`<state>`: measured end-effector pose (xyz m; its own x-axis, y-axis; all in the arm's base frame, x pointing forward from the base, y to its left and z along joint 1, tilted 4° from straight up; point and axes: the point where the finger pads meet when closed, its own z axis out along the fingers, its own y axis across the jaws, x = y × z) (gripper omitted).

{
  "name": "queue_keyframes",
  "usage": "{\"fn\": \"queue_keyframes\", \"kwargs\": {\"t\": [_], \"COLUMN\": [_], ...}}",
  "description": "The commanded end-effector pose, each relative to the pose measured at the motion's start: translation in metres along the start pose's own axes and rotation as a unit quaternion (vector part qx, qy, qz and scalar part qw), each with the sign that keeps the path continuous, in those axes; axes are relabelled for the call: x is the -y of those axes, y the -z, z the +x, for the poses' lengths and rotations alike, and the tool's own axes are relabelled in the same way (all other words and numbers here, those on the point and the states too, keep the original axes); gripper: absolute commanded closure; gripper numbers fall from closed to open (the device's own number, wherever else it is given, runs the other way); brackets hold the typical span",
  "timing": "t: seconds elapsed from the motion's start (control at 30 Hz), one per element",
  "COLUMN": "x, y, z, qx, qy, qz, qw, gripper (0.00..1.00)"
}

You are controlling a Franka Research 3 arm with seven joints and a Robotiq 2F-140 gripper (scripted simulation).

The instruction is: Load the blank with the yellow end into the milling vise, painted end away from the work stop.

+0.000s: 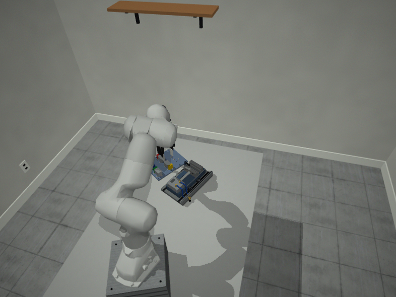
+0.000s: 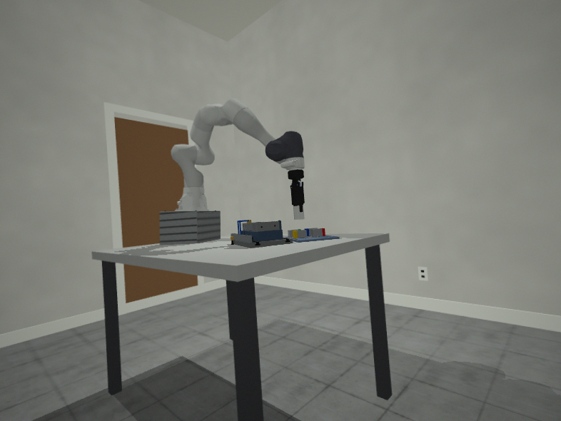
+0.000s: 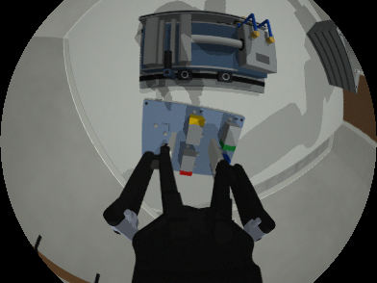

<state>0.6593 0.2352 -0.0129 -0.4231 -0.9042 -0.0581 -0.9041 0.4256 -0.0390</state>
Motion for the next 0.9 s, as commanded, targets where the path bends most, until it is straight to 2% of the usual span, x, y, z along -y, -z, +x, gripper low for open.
{"fn": "queue_keyframes", "kwargs": {"t": [0.0, 0.87], "x": [-0.0009, -0.0055], "y": [0.0011, 0.0071], "z": [-0.0001, 0.0007], "qx": [0.000, -0.001], "qy": [0.000, 0.000], "qz": [0.000, -0.001], "qw": [1.000, 1.000], "gripper": [0.60, 0.60]}}
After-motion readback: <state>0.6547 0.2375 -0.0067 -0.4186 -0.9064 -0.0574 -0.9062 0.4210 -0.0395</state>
